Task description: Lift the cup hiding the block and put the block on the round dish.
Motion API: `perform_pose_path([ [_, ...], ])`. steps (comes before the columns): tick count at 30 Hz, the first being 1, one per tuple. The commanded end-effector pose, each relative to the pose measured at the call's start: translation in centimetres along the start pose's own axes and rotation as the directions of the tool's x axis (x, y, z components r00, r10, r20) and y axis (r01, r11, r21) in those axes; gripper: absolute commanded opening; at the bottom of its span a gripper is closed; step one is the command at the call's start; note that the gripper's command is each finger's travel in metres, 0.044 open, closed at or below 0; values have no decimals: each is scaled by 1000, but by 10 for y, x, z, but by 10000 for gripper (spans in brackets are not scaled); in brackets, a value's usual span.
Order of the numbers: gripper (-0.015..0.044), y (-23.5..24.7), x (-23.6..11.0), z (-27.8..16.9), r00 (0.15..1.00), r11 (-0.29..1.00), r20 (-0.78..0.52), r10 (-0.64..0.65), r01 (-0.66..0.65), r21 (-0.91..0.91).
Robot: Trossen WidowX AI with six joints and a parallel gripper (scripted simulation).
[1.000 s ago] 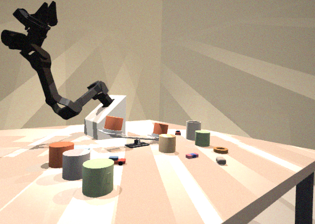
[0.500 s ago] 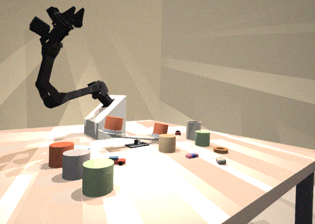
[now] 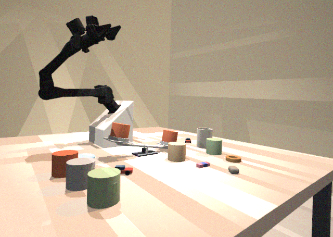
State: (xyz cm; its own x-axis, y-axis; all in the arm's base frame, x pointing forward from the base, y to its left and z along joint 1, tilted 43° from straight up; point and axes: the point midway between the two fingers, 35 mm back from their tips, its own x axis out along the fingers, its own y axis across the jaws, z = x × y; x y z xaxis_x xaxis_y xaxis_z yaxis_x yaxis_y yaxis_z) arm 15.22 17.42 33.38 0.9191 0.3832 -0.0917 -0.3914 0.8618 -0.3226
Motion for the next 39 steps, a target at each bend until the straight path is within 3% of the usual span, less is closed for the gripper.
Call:
perform_pose_path([
  [1,440,12,19,-33,993,998,-105,-45,42,-37],
  [10,440,15,48,-110,929,982,-321,-185,162,-97],
  [19,440,-2,56,-190,787,940,-513,-342,294,-176],
  [35,440,-56,8,-312,371,781,-719,-588,492,-385],
  [39,440,-58,4,-316,350,772,-723,-596,498,-396],
])
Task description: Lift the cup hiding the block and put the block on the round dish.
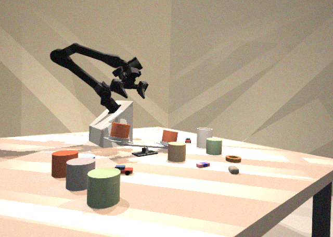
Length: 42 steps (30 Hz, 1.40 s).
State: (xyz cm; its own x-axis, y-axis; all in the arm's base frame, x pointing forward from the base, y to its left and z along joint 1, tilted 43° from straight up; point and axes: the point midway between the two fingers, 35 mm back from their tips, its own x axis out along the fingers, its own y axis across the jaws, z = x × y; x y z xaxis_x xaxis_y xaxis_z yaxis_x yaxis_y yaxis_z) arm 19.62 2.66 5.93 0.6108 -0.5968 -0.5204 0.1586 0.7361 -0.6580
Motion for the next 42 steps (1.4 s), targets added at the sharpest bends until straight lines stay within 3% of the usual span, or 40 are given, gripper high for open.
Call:
perform_pose_path([
  [1,440,-2,4,-7,999,1000,-26,-21,21,2],
  [11,440,16,15,10,989,966,-145,-33,-5,-259],
  [22,440,46,30,21,964,872,-264,15,-142,-468],
  [31,440,67,56,30,922,712,-386,-2,-270,-648],
  [42,440,93,95,29,847,496,-532,-4,-460,-737],
])
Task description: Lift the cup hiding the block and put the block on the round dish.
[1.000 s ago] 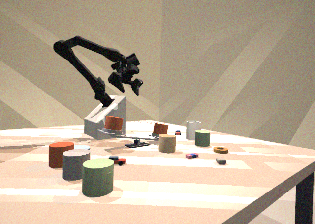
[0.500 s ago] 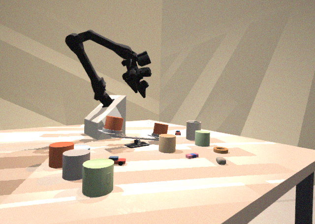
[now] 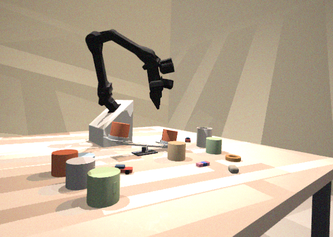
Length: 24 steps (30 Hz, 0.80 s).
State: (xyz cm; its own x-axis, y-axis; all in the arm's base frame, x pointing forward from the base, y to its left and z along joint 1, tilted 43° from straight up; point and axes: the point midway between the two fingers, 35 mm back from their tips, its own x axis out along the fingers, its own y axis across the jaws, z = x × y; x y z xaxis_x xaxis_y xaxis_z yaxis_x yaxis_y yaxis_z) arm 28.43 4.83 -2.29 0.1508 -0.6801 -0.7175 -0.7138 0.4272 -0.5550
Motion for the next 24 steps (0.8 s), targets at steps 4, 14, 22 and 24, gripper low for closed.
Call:
perform_pose_path([
  [4,440,2,27,20,995,975,-61,84,-95,-200],
  [14,440,7,72,43,969,852,-143,200,-244,-464],
  [22,440,10,84,47,960,807,-161,229,-280,-520],
  [24,440,10,86,47,960,807,-161,229,-280,-520],
])
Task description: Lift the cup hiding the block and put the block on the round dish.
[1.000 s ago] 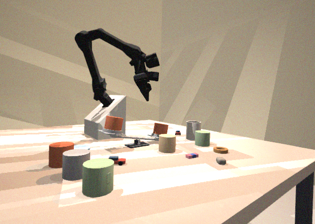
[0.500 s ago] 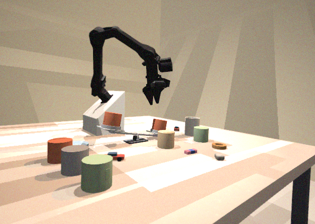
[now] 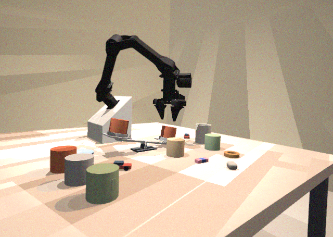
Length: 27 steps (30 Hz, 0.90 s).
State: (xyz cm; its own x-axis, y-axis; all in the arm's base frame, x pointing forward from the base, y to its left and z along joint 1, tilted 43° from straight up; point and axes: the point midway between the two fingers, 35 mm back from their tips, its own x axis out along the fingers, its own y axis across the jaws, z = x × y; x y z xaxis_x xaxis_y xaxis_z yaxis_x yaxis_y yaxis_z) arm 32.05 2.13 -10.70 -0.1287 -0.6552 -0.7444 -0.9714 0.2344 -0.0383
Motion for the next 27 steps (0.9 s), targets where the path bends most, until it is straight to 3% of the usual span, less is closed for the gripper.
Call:
perform_pose_path([
  [1,440,-1,7,3,1000,1000,5,1,-1,-14],
  [27,440,-2,48,3,1000,1000,4,1,-1,-13],
])
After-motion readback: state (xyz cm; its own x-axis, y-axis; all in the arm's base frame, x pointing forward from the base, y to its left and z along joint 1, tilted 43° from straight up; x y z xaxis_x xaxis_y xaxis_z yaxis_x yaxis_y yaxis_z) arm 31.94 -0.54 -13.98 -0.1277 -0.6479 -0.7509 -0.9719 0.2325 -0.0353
